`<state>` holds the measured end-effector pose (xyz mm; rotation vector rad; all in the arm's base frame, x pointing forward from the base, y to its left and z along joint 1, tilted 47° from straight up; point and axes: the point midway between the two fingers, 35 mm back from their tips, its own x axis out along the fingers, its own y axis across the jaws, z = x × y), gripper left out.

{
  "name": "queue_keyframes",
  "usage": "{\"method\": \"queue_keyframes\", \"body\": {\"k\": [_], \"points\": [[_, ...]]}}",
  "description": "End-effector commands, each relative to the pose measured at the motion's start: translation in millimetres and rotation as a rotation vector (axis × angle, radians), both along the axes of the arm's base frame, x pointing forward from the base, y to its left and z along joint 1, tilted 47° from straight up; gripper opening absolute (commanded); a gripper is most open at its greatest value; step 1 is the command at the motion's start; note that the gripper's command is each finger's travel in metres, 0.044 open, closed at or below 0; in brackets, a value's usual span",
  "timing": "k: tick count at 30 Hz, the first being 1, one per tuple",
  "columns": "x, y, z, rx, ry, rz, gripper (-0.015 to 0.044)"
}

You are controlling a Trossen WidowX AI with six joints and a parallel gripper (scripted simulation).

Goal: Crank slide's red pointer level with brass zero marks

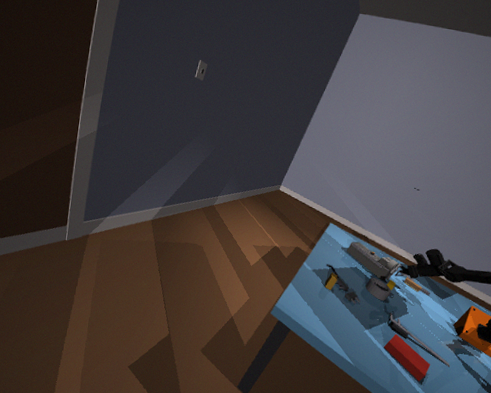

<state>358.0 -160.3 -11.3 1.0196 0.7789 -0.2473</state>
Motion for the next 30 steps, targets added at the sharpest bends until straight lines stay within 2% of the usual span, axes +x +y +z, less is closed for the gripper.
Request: {"method": "queue_keyframes", "body": {"k": [1, 30], "points": [[-1.8, -0.7, -4.0, -0.002, 0.015, -0.008, 0.0000], [-1.5, -0.5, -4.1, -0.002, 0.015, -0.008, 0.0000]]}}
